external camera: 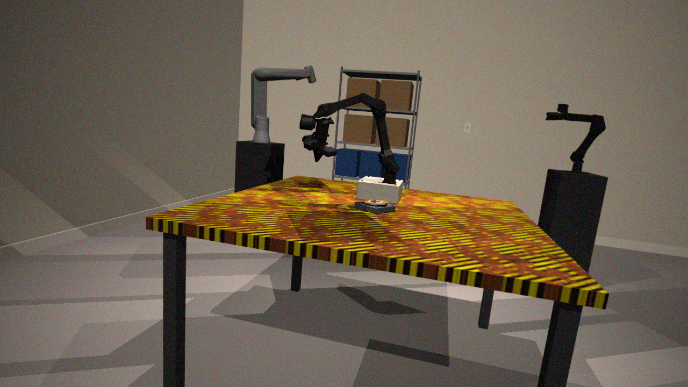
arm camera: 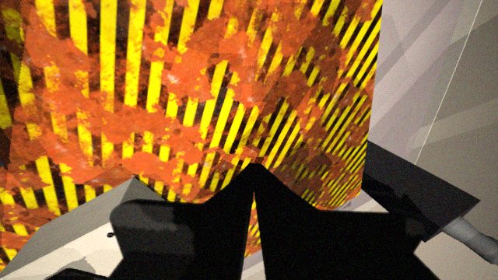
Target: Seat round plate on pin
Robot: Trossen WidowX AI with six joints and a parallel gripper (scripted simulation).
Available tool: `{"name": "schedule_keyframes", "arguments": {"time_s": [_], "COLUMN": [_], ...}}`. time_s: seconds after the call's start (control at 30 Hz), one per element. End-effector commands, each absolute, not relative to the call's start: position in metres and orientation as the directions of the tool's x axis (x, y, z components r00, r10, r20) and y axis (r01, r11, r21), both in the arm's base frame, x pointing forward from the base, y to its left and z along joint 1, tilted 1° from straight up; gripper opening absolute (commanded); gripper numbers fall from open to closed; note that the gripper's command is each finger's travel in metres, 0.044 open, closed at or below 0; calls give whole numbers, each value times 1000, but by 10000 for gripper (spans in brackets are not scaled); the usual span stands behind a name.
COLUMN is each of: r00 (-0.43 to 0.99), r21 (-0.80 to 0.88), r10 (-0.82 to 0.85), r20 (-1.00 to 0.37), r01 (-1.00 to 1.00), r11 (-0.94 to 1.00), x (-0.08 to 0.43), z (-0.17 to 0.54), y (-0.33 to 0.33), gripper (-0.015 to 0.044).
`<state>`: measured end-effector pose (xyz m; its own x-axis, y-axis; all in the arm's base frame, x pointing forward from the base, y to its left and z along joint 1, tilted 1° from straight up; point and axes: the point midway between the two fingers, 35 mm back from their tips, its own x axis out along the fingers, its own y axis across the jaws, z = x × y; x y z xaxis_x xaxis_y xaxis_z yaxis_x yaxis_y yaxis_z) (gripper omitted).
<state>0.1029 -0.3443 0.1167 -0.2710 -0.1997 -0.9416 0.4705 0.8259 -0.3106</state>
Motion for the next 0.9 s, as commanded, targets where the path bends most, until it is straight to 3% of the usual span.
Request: {"name": "schedule_keyframes", "arguments": {"time_s": [0.0, 0.3, 0.7, 0.87], "r00": [-186, -28, 55, 57], "r21": [-267, -152, -5, 5], "r10": [-206, -150, -9, 2], "r20": [-961, -988, -998, -998], "r01": [415, 260, 62, 48], "r11": [870, 954, 998, 999], "x": [163, 266, 316, 317], "z": [105, 82, 59, 58], "y": [-311, -207, -59, -49], "gripper": [0, 0, 0, 0]}}
